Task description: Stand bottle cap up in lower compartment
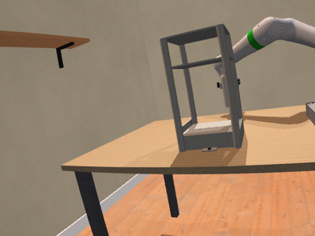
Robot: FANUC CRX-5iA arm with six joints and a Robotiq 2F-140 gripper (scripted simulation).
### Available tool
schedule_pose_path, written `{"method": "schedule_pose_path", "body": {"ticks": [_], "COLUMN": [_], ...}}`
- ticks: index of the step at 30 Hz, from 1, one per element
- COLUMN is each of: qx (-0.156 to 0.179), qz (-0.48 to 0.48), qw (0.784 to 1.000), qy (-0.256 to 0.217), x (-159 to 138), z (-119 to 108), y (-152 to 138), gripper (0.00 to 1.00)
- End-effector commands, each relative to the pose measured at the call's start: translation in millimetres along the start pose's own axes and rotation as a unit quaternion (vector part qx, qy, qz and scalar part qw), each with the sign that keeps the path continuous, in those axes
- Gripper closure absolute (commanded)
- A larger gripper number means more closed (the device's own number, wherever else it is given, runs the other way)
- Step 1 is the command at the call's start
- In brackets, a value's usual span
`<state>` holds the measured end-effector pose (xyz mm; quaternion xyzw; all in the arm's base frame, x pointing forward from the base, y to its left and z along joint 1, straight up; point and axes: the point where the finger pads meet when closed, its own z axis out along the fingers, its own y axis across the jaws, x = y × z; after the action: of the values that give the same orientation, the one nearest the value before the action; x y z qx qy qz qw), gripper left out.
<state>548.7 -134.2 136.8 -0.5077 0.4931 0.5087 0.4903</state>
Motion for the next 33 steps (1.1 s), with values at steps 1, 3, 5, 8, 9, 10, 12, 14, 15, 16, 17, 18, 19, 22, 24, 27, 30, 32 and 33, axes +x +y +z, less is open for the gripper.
{"method": "schedule_pose_path", "body": {"ticks": [1, 3, 5, 8, 9, 10, 12, 14, 15, 16, 17, 18, 19, 22, 24, 27, 30, 32, 33], "qx": [0.0, 0.0, 0.0, 0.0, 0.0, 0.0, 0.0, 0.0, 0.0, 0.0, 0.0, 0.0, 0.0, 0.0, 0.0, 0.0, 0.0, 0.0, 0.0], "qz": [0.0, 0.0, 0.0, 0.0, 0.0, 0.0, 0.0, 0.0, 0.0, 0.0, 0.0, 0.0, 0.0, 0.0, 0.0, 0.0, 0.0, 0.0, 0.0], "qw": [1.0, 1.0, 1.0, 1.0, 1.0, 1.0, 1.0, 1.0, 1.0, 1.0, 1.0, 1.0, 1.0, 1.0, 1.0, 1.0, 1.0, 1.0, 1.0], "qy": [0.0, 0.0, 0.0, 0.0, 0.0, 0.0, 0.0, 0.0, 0.0, 0.0, 0.0, 0.0, 0.0, 0.0, 0.0, 0.0, 0.0, 0.0, 0.0], "x": [-0.2, -0.2, -0.2, -0.2, -0.2, -0.2, -0.2, -0.2, -0.2, -0.2, -0.2, -0.2, -0.2, -0.2, -0.2, -0.2, -0.1, -0.1, -0.1], "z": [8.9, 14.4, 20.1, 29.1, 32.2, 32.2, 35.3, 41.5, 44.7, 47.8, 50.9, 54.0, 57.1, 66.2, 72.0, 77.5, 82.8, 87.6, 89.9], "y": [-0.1, -0.1, -0.1, -0.1, -0.1, -0.1, -0.1, -0.1, -0.1, -0.1, -0.1, -0.1, -0.1, -0.1, -0.1, -0.1, -0.1, -0.1, -0.1], "gripper": [1.0, 1.0, 1.0, 1.0, 1.0, 1.0, 1.0, 1.0, 1.0, 1.0, 1.0, 1.0, 1.0, 1.0, 1.0, 1.0, 1.0, 1.0, 1.0]}}
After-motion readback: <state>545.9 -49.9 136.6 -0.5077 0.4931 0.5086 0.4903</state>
